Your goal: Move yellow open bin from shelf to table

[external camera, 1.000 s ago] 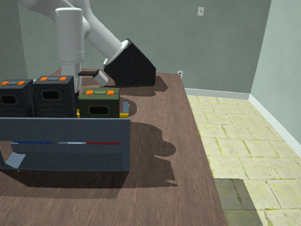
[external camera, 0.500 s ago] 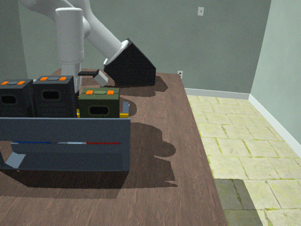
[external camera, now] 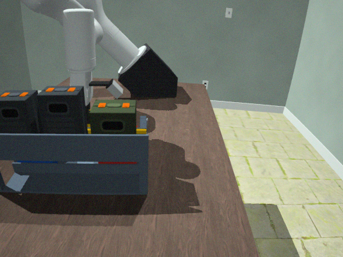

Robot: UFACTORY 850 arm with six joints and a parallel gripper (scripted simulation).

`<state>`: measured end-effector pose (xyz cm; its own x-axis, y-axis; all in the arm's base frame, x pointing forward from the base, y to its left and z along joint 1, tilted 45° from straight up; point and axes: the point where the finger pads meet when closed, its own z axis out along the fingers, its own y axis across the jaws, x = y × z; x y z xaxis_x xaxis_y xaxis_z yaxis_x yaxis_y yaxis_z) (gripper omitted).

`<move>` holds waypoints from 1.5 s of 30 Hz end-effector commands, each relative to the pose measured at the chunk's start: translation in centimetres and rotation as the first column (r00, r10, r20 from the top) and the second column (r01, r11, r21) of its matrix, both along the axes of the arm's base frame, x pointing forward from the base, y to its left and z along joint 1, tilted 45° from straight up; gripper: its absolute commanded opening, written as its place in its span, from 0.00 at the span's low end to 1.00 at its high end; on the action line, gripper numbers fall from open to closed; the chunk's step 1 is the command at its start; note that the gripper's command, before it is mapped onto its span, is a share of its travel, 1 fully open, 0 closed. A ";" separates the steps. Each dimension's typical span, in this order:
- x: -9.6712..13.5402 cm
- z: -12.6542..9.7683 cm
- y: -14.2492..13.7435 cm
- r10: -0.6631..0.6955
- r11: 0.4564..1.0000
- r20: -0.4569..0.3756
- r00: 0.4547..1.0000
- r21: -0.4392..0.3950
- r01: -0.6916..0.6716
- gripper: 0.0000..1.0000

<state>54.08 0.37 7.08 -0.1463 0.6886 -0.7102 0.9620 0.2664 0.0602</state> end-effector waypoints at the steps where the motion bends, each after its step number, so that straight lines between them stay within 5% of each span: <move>1: 0.0 0.0 0.1 0.001 1.000 0.001 1.000 0.000 -0.001 0.00; 45: -0.5 0.4 0.3 0.001 1.000 0.001 1.000 0.000 -0.001 0.00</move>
<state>53.93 0.70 7.43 -0.1461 0.6887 -0.7102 0.9620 0.2664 0.0604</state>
